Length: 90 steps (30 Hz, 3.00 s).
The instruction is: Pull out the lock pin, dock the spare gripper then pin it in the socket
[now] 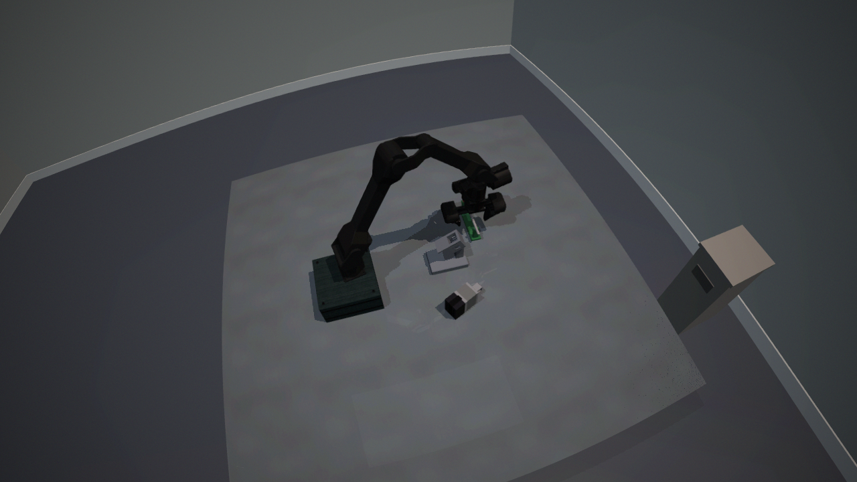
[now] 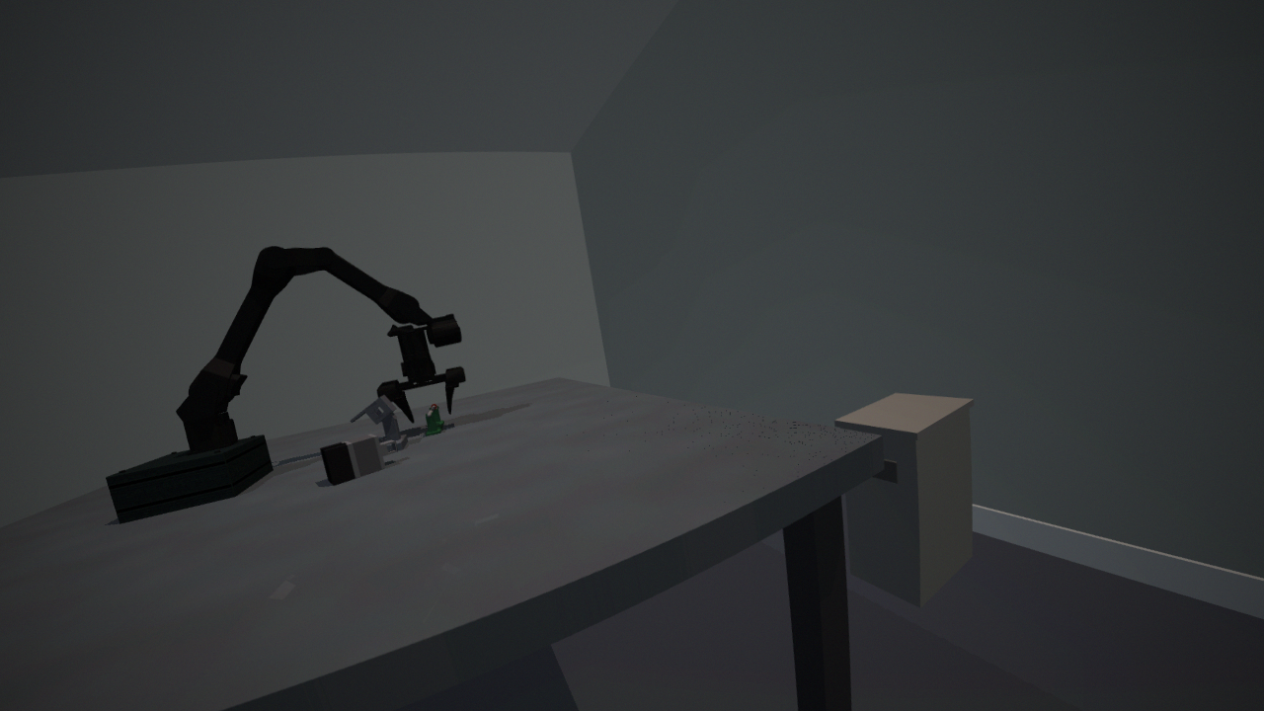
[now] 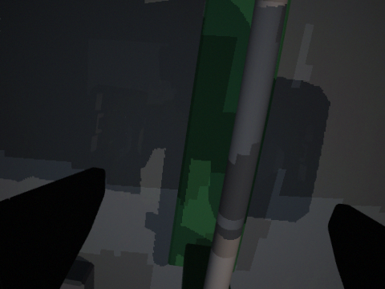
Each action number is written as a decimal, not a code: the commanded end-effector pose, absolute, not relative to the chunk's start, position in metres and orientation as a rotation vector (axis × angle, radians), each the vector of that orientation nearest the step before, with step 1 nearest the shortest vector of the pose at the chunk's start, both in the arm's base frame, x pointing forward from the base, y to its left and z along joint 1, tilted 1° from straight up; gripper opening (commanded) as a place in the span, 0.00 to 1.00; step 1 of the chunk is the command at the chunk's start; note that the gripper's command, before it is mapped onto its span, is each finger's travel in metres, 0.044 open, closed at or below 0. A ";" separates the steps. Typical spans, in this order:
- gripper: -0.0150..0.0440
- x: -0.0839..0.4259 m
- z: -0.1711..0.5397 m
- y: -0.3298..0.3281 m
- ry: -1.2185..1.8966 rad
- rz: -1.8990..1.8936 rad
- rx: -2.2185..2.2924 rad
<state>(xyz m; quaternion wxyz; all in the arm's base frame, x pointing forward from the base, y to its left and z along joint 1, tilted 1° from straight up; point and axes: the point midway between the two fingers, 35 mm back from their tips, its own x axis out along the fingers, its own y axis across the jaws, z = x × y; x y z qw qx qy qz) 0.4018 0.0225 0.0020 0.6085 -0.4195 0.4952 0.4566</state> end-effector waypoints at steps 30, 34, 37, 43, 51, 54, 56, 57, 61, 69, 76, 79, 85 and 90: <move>1.00 0.402 0.083 0.022 1.138 1.050 -0.972; 1.00 0.402 0.101 0.022 1.137 1.050 -0.973; 1.00 0.402 0.123 0.022 1.136 1.049 -0.973; 1.00 0.402 0.136 0.020 1.127 1.037 -0.969; 1.00 0.367 0.125 -0.084 1.069 0.806 -0.624; 1.00 0.345 0.121 -0.119 1.026 0.700 -0.501; 1.00 0.329 0.119 -0.140 0.992 0.626 -0.425; 1.00 0.320 0.117 -0.149 0.974 0.589 -0.389; 1.00 0.282 0.112 -0.182 0.892 0.436 -0.257; 1.00 0.224 0.106 -0.210 0.765 0.222 -0.110; 1.00 0.225 0.088 -0.211 0.766 0.222 -0.110; 1.00 0.225 0.067 -0.210 0.766 0.222 -0.110; 1.00 0.223 0.036 -0.206 0.767 0.223 -0.109; 1.00 0.223 0.031 -0.207 0.767 0.223 -0.109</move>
